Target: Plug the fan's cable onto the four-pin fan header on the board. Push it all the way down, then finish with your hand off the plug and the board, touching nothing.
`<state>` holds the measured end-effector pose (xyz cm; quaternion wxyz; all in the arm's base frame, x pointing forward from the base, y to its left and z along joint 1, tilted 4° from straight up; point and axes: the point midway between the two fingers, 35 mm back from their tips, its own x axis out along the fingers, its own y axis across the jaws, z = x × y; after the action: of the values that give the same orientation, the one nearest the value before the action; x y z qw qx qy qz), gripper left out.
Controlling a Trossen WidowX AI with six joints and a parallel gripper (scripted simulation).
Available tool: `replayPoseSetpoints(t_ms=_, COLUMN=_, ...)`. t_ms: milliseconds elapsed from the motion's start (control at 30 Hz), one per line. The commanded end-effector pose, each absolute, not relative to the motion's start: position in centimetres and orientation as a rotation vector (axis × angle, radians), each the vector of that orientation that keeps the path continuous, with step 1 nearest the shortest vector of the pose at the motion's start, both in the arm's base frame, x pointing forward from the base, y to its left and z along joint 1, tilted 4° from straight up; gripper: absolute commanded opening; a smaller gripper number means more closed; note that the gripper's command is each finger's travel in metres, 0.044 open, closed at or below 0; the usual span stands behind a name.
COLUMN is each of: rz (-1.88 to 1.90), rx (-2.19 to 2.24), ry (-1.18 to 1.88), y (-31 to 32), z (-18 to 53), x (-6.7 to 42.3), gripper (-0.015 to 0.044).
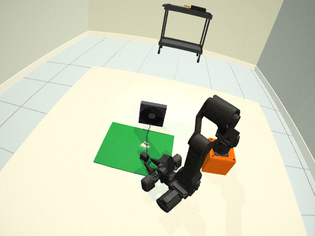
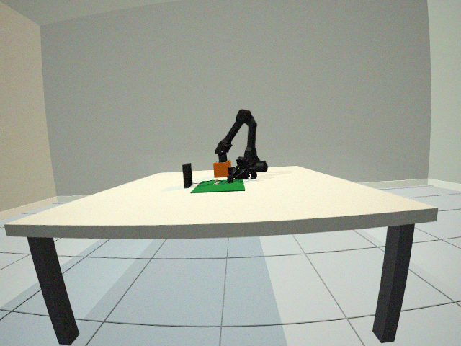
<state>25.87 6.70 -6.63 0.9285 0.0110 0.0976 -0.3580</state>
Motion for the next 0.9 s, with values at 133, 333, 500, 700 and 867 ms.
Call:
replayPoseSetpoints(t_ms=133, rz=-0.722, rx=0.043, ry=0.227, y=7.9, z=-6.8, x=25.3, gripper=0.014)
replayPoseSetpoints(t_ms=333, rz=-0.72, rx=0.047, ry=0.24, y=8.5, z=-6.7, x=24.6, gripper=0.014)
replayPoseSetpoints(t_ms=500, rz=-0.721, rx=0.048, ry=0.248, y=9.0, z=-6.4, x=24.0, gripper=0.014)
replayPoseSetpoints(t_ms=700, rz=-0.727, rx=0.047, ry=0.251, y=9.5, z=-5.8, x=23.3, gripper=0.014)
replayPoseSetpoints(t_ms=867, rz=-0.733, rx=0.045, ry=0.247, y=9.9, z=-5.1, x=22.7, gripper=0.014)
